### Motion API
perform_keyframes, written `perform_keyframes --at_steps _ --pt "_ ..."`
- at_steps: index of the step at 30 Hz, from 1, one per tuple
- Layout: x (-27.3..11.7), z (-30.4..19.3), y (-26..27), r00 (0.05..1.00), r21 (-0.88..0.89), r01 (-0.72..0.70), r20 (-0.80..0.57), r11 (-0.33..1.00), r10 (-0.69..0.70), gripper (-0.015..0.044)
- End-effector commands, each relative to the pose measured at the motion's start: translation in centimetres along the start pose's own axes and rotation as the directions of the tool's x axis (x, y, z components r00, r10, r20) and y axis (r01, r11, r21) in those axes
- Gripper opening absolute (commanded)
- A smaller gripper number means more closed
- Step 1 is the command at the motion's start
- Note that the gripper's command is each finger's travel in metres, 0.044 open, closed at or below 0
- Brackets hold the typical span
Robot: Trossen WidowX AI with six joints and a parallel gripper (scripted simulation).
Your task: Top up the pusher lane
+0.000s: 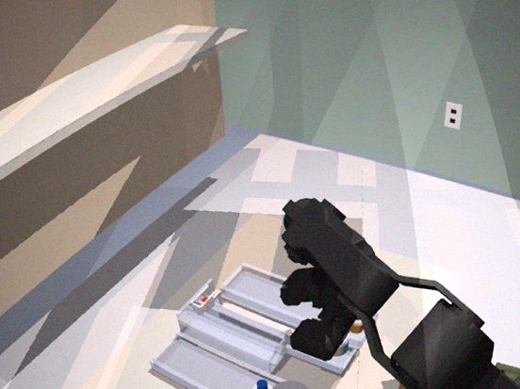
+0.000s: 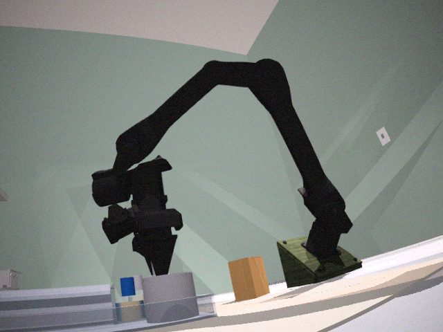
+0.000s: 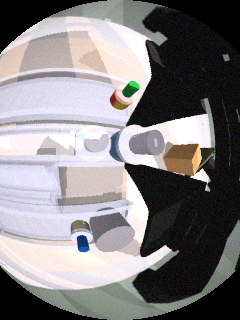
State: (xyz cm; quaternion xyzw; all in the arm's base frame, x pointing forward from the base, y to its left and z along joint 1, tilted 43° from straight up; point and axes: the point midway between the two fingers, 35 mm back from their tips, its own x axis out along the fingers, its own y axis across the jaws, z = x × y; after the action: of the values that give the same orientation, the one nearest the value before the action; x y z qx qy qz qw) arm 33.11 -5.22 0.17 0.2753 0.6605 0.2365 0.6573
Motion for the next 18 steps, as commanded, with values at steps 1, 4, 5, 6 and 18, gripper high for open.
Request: perform_keyframes --at_steps 1,4,5,6,18 --pt "0.1 0.4 0.06 1.0 -0.004 -0.006 0.017 1.0 0.006 0.0" --pt "0.21 0.4 0.06 1.0 -0.004 -0.006 0.017 1.0 0.006 0.0" --pt "0.24 0.4 0.06 1.0 -0.004 -0.006 0.017 1.0 0.006 0.0" --pt "0.28 0.4 0.06 1.0 -0.004 -0.006 0.017 1.0 0.006 0.0" --pt "0.72 0.4 0.06 1.0 -0.004 -0.006 0.017 1.0 0.006 0.0"
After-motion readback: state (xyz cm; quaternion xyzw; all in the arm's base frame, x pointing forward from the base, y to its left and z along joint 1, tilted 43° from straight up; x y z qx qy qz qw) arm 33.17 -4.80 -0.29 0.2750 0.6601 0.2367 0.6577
